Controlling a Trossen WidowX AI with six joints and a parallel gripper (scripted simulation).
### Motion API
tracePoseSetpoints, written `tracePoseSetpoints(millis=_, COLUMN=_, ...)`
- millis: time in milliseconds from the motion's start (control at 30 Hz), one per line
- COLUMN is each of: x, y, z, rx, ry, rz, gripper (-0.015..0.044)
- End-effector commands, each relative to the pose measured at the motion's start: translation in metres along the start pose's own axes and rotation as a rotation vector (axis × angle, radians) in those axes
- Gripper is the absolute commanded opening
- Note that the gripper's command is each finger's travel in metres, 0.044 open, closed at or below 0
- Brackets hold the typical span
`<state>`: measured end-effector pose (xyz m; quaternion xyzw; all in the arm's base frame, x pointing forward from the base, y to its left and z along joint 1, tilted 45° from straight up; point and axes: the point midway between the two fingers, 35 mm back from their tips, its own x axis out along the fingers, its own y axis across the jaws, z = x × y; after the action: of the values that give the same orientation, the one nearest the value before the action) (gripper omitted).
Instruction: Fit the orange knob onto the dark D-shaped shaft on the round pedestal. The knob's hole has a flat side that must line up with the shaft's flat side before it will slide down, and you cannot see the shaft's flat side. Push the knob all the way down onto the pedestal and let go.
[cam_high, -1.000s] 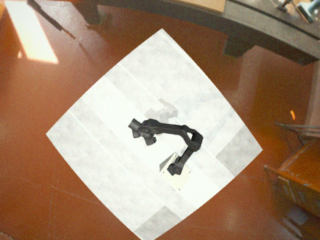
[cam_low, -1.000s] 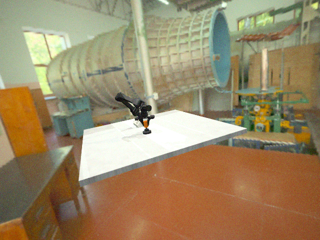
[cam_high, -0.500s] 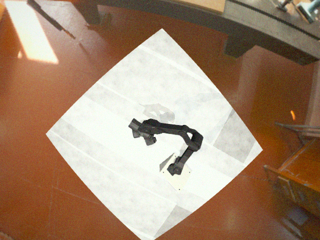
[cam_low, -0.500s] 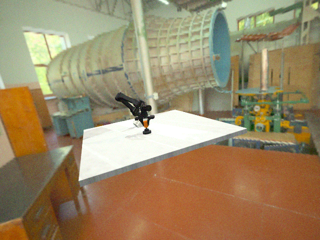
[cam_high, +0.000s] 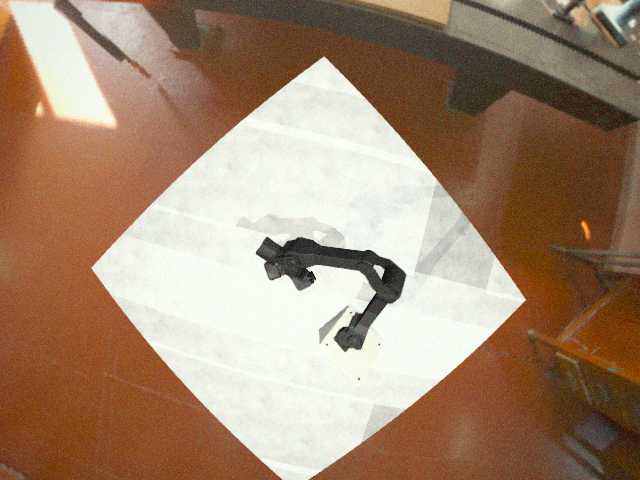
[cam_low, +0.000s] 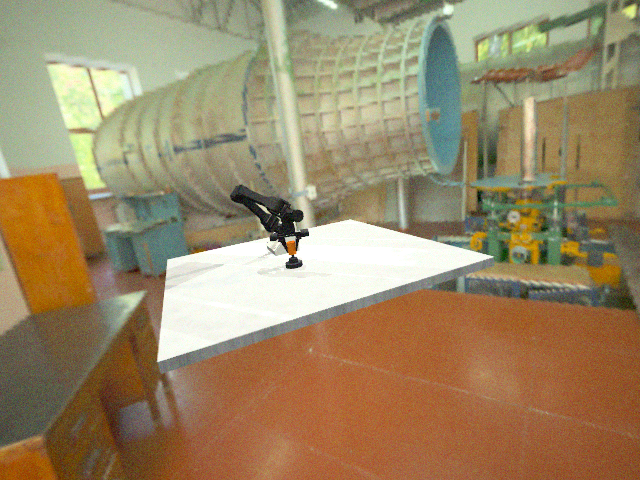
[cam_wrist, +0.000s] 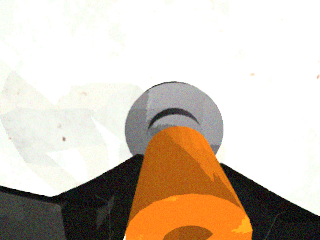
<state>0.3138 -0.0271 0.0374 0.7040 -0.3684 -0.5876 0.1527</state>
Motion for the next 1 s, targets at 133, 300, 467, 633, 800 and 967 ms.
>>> tracePoseSetpoints(millis=133, x=0.0019, y=-0.0003, z=0.0001, rx=-0.045, ry=0.003, rz=-0.001, gripper=0.0000)
tracePoseSetpoints(millis=300, x=0.0032, y=0.0009, z=-0.0005, rx=-0.045, ry=0.003, rz=0.000, gripper=0.0000)
tracePoseSetpoints(millis=467, x=0.0027, y=0.0011, z=-0.0006, rx=-0.045, ry=0.003, rz=0.000, gripper=0.0000)
tracePoseSetpoints(millis=633, x=0.0031, y=0.0010, z=-0.0005, rx=-0.045, ry=0.003, rz=0.000, gripper=0.0000)
tracePoseSetpoints(millis=800, x=-0.0004, y=0.0009, z=-0.0001, rx=-0.045, ry=0.003, rz=-0.001, gripper=0.0000)
tracePoseSetpoints(millis=967, x=-0.0017, y=0.0004, z=-0.0002, rx=-0.070, ry=0.003, rz=-0.001, gripper=0.0000)
